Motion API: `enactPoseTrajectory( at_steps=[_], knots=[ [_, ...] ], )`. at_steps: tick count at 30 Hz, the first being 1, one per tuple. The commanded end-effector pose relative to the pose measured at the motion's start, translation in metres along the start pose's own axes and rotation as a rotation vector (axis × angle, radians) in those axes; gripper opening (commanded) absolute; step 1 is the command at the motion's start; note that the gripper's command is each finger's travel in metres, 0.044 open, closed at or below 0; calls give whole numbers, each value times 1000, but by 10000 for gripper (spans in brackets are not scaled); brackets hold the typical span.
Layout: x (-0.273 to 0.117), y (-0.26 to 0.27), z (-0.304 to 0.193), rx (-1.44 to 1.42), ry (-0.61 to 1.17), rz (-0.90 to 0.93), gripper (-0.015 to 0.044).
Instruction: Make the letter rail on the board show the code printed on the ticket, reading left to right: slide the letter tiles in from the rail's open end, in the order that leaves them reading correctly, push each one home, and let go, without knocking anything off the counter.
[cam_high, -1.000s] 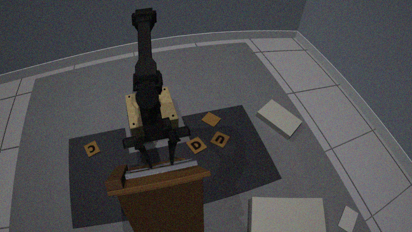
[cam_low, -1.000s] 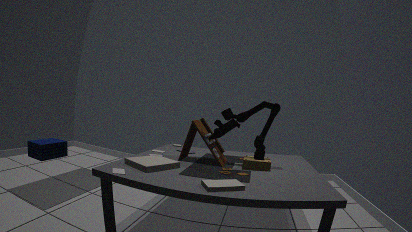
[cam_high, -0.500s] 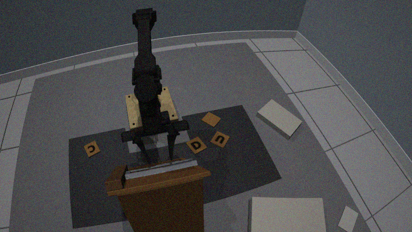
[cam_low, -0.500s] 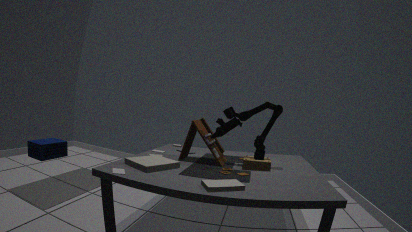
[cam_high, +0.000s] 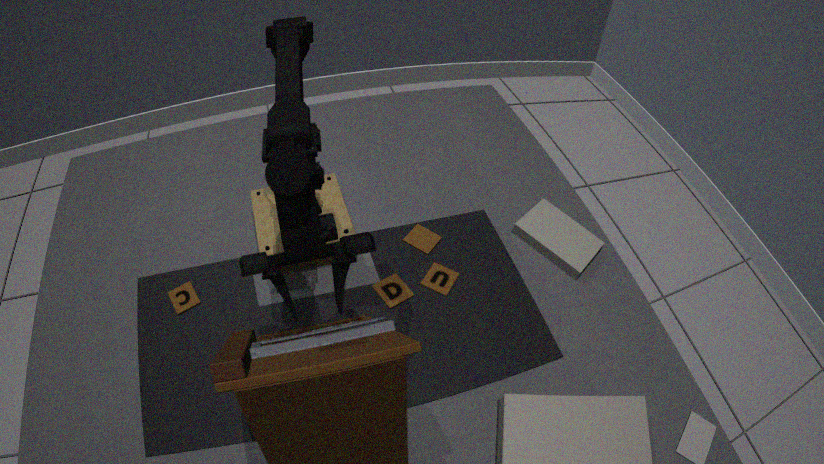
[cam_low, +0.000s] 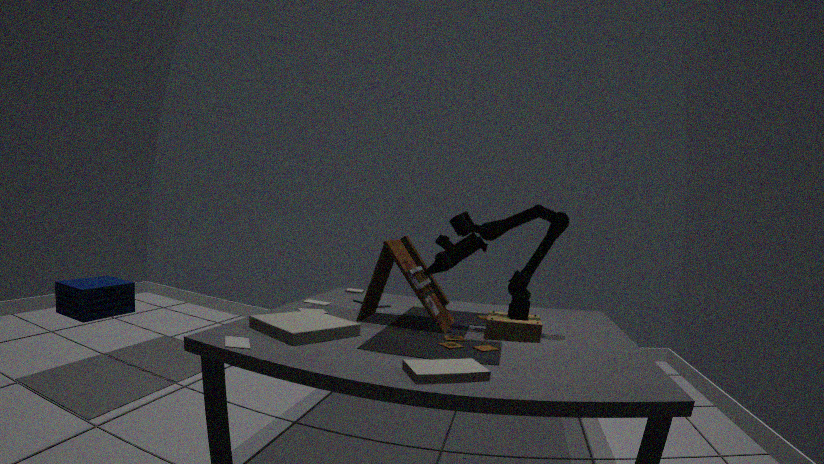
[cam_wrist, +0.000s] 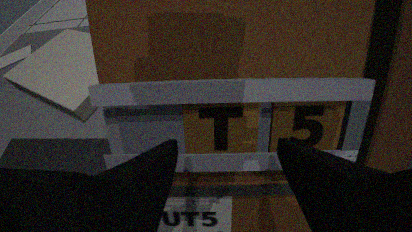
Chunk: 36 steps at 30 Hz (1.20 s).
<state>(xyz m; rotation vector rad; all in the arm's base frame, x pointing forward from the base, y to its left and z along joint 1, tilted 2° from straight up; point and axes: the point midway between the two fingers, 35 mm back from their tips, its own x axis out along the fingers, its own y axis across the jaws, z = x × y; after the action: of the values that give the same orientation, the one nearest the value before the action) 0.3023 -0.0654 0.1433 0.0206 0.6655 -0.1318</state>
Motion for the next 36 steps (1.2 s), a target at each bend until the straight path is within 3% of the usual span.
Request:
enactPoseTrajectory(
  at_steps=[1, 18, 29, 36],
  knots=[
    [-3, 0, 0, -5, -1, 4, 295],
    [-15, 2, 1, -4, 0, 4, 295],
    [-12, 1, 0, -1, 1, 2, 6],
    [-12, 1, 0, -1, 1, 2, 0]
  ],
)
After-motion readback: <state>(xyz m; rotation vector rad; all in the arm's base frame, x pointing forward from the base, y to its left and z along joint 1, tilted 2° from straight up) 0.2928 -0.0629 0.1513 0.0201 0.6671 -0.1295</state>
